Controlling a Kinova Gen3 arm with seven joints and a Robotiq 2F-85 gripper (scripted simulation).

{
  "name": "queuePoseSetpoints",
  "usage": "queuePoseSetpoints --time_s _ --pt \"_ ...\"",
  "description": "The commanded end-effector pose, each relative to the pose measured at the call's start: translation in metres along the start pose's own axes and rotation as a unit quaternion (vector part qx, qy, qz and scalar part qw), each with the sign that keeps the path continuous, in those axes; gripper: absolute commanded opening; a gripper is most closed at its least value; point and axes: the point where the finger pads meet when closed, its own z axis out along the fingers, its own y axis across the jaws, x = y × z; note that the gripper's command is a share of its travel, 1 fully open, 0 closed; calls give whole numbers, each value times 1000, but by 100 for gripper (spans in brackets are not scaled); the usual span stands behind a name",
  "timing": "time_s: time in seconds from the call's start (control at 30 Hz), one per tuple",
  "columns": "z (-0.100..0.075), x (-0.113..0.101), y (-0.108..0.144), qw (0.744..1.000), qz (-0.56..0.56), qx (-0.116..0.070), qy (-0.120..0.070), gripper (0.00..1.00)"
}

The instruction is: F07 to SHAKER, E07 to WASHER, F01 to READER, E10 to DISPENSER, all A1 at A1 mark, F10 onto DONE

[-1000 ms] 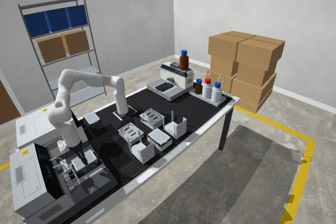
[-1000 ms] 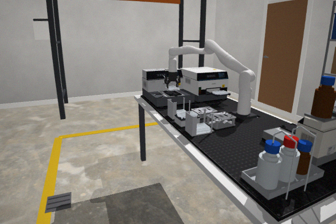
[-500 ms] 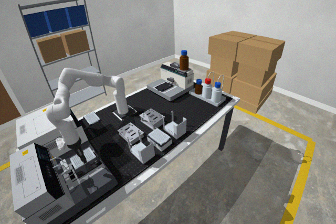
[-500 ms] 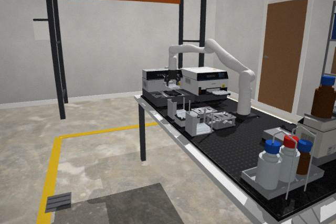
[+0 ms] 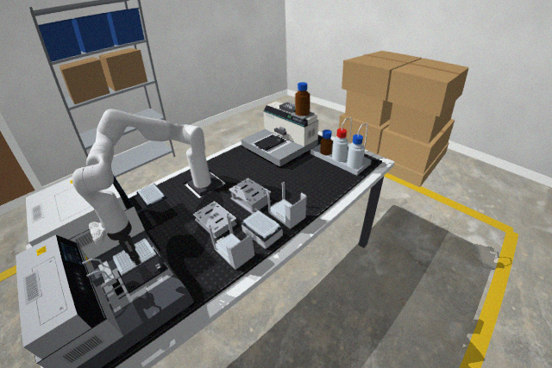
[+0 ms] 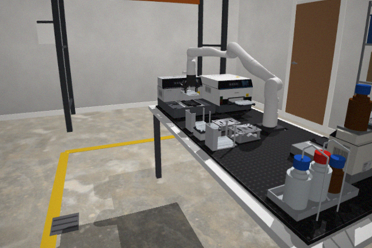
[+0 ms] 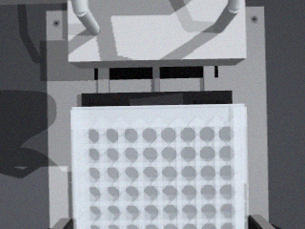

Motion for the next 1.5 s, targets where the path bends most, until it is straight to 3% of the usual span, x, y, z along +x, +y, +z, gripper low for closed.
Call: queuePoseSetpoints --time_s 0.0,0.9,1.23,1.47 --pt "-4 0 0 1000 0 1 1 94" --pt "-37 0 0 1000 0 1 1 94" --pt "-38 0 0 1000 0 1 1 94" --pt "-38 -23 1 1000 1 1 1 94"
